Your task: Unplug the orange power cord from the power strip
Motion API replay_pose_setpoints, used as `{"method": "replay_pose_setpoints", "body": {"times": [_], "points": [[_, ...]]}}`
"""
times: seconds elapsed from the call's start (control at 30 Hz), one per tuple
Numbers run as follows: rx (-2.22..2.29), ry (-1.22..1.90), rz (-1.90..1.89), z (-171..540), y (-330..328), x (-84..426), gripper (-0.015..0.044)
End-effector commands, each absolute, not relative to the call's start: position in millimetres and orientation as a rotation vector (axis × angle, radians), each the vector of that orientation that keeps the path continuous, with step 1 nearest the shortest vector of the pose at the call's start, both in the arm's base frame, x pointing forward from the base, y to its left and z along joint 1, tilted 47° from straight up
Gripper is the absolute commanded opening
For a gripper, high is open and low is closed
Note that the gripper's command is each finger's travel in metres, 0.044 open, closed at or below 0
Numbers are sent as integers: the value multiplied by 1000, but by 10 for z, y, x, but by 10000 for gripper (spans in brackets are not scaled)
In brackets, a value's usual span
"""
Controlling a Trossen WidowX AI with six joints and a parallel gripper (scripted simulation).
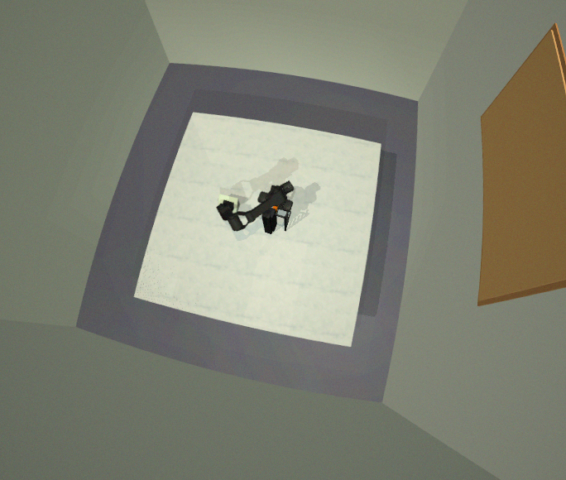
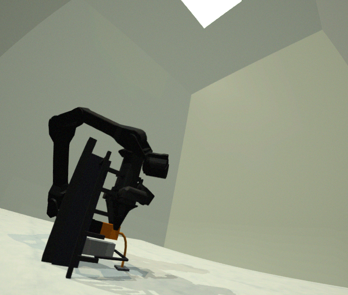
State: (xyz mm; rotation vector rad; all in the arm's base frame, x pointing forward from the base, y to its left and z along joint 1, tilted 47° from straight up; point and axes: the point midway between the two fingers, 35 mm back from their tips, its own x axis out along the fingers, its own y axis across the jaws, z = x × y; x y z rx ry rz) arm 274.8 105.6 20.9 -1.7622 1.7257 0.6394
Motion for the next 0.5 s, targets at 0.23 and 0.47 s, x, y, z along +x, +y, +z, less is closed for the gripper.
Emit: {"method": "replay_pose_setpoints", "body": {"times": [0.23, 0.47], "points": [[-1763, 1725, 639, 211, 1061, 2748, 22], [-1763, 1724, 640, 194, 1080, 2752, 0]]}}
